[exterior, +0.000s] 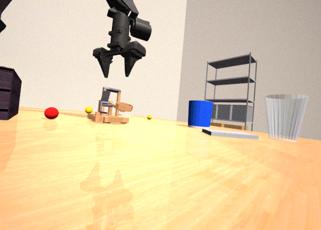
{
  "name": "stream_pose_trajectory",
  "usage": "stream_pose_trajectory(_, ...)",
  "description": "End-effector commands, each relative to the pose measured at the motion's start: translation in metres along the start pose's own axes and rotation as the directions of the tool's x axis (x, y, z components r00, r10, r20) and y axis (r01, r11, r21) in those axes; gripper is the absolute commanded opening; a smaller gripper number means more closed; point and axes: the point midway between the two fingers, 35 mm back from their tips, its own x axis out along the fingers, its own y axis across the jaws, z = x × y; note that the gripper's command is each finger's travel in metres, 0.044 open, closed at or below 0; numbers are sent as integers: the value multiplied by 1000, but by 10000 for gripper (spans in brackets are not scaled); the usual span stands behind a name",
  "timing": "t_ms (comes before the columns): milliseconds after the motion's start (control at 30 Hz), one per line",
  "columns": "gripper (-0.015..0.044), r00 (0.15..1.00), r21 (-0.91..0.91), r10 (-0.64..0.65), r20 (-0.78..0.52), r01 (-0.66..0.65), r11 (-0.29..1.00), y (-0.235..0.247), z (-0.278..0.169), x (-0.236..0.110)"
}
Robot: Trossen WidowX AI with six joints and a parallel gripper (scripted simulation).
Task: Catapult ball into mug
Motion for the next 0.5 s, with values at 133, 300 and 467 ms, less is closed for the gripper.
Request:
stream_pose_trajectory(133, 440, 1000, -273, 3, -4, -4, 962, 11, 2, 5)
stream_pose_trajectory(300, 440, 1000, -435, 4, -4, -5, 901, 17, 3, 7)
stream_pose_trajectory(467, 440, 1000, -583, 5, -5, -7, 812, 23, 4, 9)
